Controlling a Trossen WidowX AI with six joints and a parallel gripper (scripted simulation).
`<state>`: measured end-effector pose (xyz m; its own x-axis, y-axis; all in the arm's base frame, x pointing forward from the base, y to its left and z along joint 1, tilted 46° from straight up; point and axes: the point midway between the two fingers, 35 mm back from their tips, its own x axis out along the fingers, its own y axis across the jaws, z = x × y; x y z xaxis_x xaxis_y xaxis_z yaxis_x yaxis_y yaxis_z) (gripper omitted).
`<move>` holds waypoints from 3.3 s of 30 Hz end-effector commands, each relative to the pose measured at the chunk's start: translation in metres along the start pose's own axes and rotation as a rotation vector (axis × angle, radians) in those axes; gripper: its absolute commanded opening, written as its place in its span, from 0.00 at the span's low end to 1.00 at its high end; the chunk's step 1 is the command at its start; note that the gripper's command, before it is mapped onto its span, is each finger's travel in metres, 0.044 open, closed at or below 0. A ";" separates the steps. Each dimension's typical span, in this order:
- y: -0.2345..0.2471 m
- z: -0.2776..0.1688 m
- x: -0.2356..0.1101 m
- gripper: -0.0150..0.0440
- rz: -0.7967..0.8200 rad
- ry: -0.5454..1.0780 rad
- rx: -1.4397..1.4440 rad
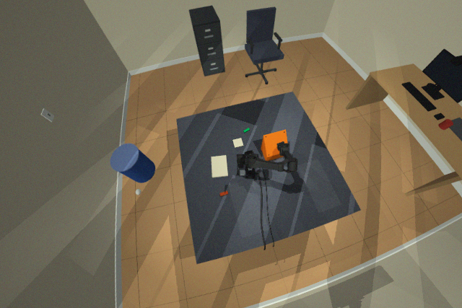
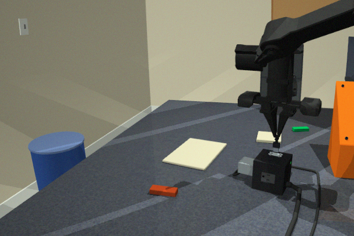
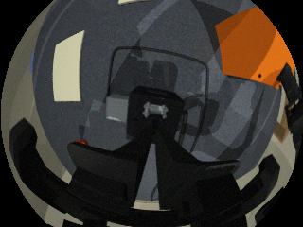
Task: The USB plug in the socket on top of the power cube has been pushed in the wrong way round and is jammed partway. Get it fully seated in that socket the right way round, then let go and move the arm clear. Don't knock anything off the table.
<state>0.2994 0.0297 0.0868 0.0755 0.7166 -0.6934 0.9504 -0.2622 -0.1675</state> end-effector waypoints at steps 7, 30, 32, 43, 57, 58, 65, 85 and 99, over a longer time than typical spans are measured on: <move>0.000 0.000 0.002 0.25 0.000 0.003 0.002; 0.000 -0.001 0.004 0.25 0.000 0.004 0.002; 0.000 -0.001 0.005 0.25 0.000 0.004 0.002; 0.000 -0.001 0.006 0.25 0.000 0.004 0.002; 0.000 -0.001 0.008 0.25 0.000 0.004 0.002; 0.000 -0.001 0.008 0.25 0.000 0.004 0.002; 0.000 -0.001 0.008 0.25 0.000 0.004 0.002; 0.000 -0.001 0.011 0.25 0.000 0.004 0.002; 0.000 -0.001 0.013 0.25 0.000 0.004 0.002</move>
<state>0.3003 0.0383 0.0789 0.0763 0.7167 -0.6932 0.9514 -0.2604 -0.1645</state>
